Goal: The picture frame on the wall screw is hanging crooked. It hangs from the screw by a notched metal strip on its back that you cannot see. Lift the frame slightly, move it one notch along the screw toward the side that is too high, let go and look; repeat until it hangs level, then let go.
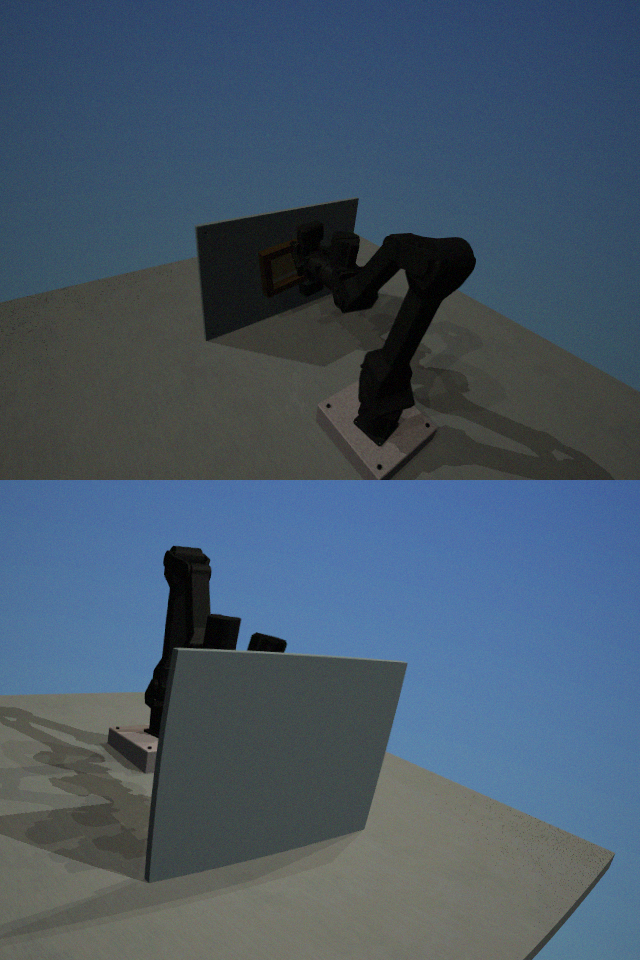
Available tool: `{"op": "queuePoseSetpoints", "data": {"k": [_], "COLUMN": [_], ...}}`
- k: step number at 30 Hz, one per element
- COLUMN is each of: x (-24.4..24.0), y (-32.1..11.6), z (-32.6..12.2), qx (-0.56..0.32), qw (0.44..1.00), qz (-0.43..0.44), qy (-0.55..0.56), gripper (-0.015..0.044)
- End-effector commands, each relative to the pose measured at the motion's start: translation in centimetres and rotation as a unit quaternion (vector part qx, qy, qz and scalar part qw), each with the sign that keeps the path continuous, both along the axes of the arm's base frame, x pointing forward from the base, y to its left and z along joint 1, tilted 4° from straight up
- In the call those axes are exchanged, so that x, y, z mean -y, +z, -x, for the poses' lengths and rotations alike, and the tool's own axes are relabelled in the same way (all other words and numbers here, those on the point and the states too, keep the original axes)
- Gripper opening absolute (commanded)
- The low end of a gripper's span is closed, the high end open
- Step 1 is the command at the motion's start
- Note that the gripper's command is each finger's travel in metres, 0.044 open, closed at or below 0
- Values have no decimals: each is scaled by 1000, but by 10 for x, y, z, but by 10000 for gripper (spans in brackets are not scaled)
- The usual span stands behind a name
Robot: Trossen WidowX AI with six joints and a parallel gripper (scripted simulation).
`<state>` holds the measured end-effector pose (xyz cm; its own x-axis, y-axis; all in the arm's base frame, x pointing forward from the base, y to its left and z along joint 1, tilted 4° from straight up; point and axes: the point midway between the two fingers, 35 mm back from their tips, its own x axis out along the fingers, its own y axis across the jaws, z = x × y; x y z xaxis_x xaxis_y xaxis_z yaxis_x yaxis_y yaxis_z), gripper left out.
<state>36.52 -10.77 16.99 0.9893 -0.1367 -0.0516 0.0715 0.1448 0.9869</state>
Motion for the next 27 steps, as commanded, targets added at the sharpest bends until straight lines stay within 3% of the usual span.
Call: {"op": "queuePoseSetpoints", "data": {"k": [1,19,27], "x": [0,0,0], "y": [0,1,0], "z": [0,0,0], "qx": [1,10,9], "qw": [1000,998,998], "qz": [-3,-68,-59], "qy": [0,-2,-2], "gripper": [0,0,210]}}
